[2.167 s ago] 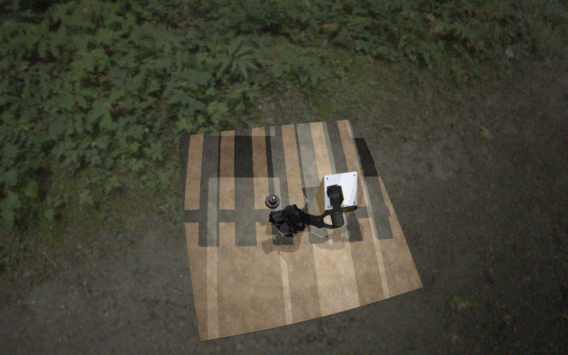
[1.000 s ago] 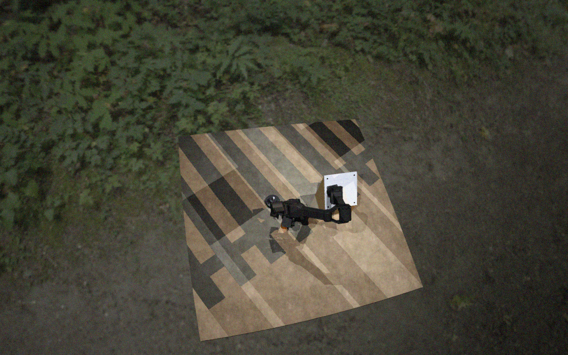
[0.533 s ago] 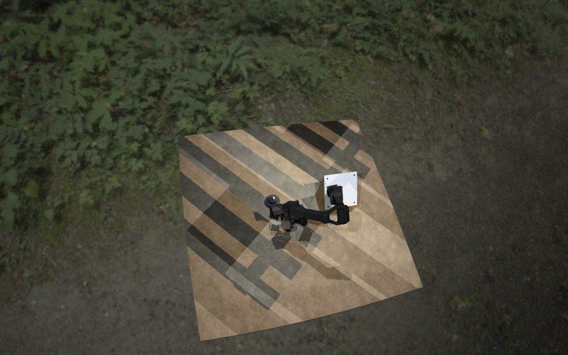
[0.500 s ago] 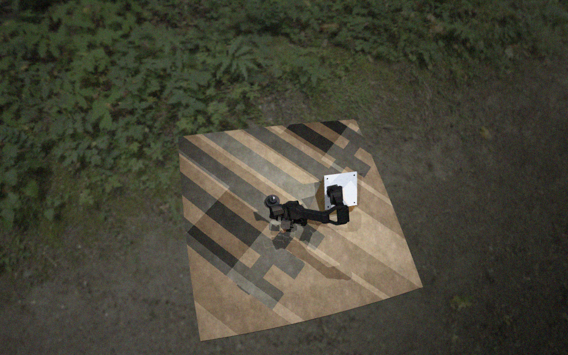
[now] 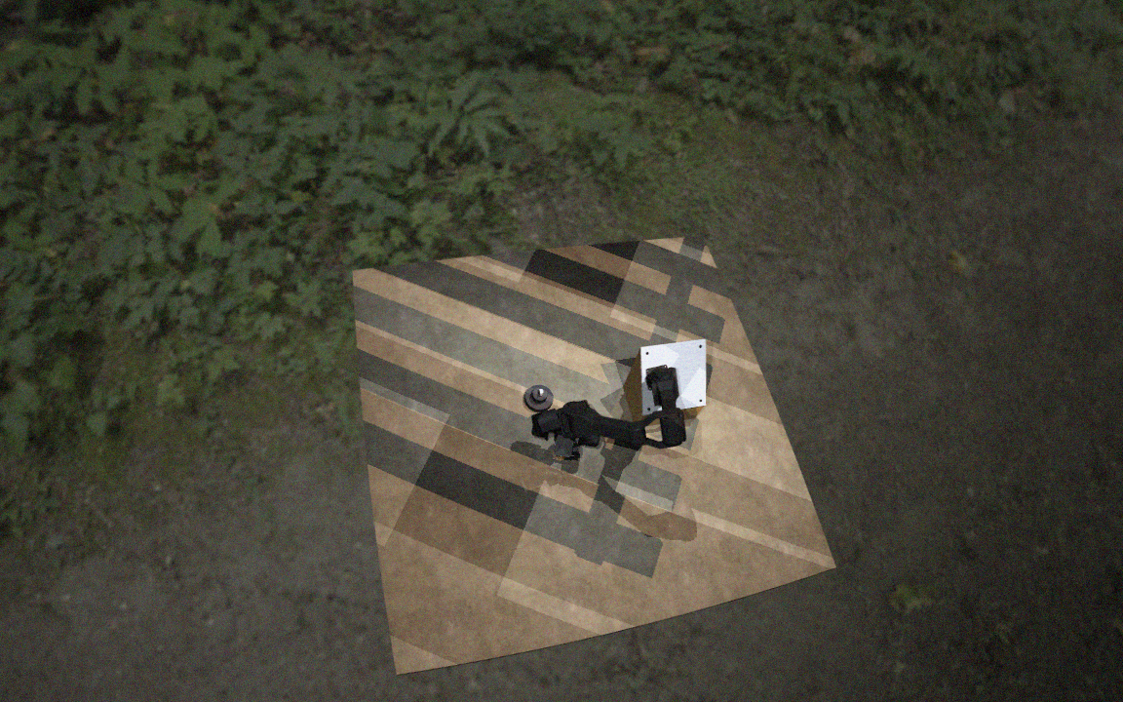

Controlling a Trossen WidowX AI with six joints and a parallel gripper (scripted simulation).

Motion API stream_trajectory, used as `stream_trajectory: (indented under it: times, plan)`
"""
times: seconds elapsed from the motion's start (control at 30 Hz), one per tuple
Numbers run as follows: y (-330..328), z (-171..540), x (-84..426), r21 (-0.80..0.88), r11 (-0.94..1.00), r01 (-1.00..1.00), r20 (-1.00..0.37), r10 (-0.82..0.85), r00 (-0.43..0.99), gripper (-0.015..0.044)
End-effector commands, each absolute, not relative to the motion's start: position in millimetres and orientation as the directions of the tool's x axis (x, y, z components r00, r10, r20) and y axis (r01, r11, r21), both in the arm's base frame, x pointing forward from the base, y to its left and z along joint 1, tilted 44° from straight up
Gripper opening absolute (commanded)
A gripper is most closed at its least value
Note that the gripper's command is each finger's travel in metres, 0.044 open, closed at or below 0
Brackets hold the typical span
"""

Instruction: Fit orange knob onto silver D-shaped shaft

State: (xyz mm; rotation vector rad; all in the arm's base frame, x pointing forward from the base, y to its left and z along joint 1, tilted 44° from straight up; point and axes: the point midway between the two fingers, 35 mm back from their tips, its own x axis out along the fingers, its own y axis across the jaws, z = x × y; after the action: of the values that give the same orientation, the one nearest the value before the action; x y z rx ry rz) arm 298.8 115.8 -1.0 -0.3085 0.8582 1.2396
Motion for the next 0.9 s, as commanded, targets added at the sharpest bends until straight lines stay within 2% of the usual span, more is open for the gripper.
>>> stream_trajectory:
  times: [0.0,0.53,0.87]
  plan:
    - [120.2,-7.3,298.0,0.238,0.336,-0.911,-0.716,0.694,0.069,0.044]
    - [136.8,-22.8,297.5,0.239,0.336,-0.911,-0.714,0.697,0.07,0.044]
    - [136.8,-22.8,297.5,0.239,0.336,-0.911,-0.714,0.697,0.07,0.0177]
